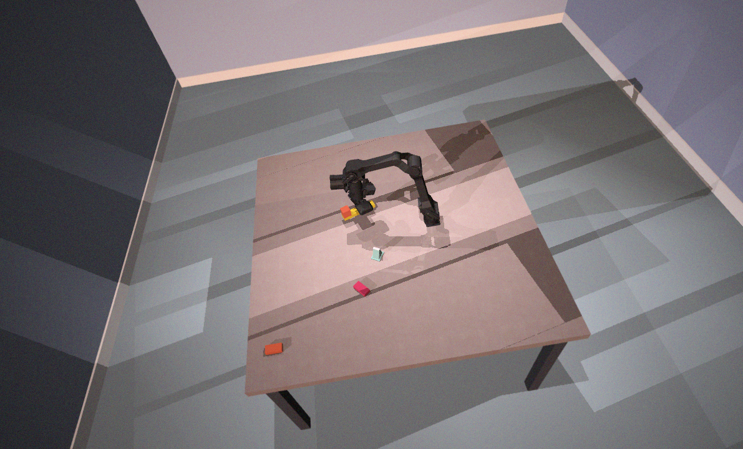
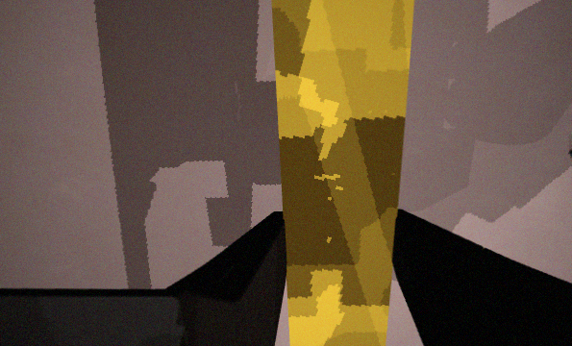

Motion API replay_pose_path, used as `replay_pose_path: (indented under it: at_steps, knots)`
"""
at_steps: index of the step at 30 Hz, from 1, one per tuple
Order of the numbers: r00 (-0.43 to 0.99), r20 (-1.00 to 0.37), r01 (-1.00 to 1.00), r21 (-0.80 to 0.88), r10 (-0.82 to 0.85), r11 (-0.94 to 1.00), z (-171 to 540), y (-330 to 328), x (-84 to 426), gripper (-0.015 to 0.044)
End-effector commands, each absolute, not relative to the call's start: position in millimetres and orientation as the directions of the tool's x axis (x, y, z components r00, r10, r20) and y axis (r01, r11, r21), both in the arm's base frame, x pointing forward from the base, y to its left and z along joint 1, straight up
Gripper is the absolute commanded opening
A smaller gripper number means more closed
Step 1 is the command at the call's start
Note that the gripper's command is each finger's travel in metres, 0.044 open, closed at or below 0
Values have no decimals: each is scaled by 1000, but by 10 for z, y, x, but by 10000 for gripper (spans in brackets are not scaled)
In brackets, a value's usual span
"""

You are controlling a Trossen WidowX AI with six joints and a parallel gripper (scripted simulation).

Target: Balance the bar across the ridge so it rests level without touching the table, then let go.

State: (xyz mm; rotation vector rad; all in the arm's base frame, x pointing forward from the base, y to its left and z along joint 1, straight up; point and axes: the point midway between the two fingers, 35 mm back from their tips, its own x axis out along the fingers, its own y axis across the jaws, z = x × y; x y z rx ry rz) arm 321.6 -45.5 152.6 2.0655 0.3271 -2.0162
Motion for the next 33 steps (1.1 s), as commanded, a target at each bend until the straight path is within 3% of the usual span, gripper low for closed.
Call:
replay_pose_path:
  at_steps: [1,33]
  knots:
    - [25,-1000,377,12,-2,-926,1533,-280,3194,0]
    - [22,-1000,753,12,7,-658,1532,914,2804,0]
